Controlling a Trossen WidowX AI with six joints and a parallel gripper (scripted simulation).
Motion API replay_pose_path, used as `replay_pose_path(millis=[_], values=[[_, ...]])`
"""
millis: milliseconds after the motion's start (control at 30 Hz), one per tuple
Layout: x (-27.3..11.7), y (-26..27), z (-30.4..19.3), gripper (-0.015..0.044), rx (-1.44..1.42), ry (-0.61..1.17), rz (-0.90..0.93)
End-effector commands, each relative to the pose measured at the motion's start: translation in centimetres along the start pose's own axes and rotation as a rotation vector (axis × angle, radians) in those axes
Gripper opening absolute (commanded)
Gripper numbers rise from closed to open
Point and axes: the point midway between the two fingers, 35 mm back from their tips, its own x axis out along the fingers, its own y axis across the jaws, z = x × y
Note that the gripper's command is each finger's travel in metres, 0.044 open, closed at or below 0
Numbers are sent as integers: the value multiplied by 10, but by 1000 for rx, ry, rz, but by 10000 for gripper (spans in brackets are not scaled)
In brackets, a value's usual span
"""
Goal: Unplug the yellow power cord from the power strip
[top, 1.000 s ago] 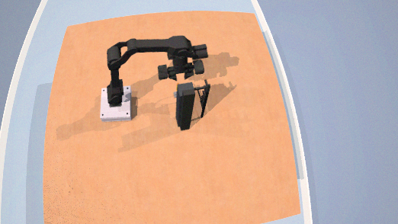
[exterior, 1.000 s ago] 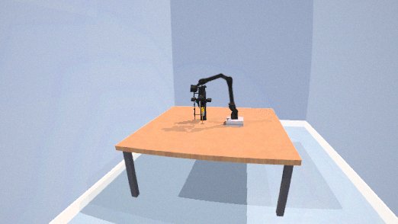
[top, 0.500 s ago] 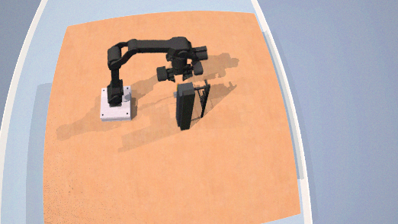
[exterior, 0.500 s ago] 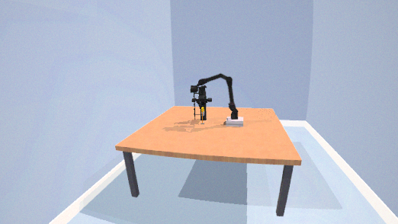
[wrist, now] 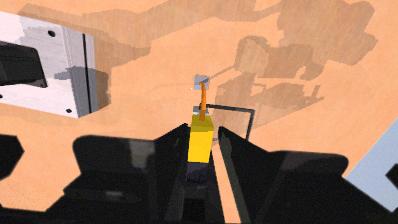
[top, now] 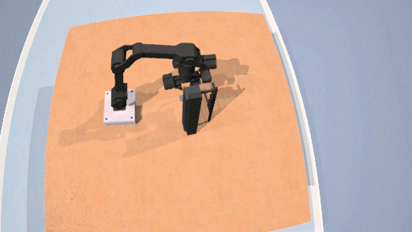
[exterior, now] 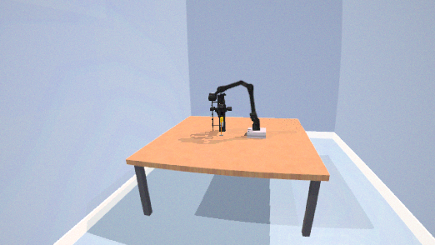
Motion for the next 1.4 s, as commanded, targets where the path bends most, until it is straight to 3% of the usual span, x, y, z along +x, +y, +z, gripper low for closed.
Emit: replay_pose_path(millis=[0,667,800,1067,1367], values=[[-1,1,-7,160,-2,-2,0],[11,1,-10,160,-3,-2,0],[9,0,-10,55,1,2,-4],[9,0,-10,2,1,2,-4],[9,-1,0,0,0,0,-3]])
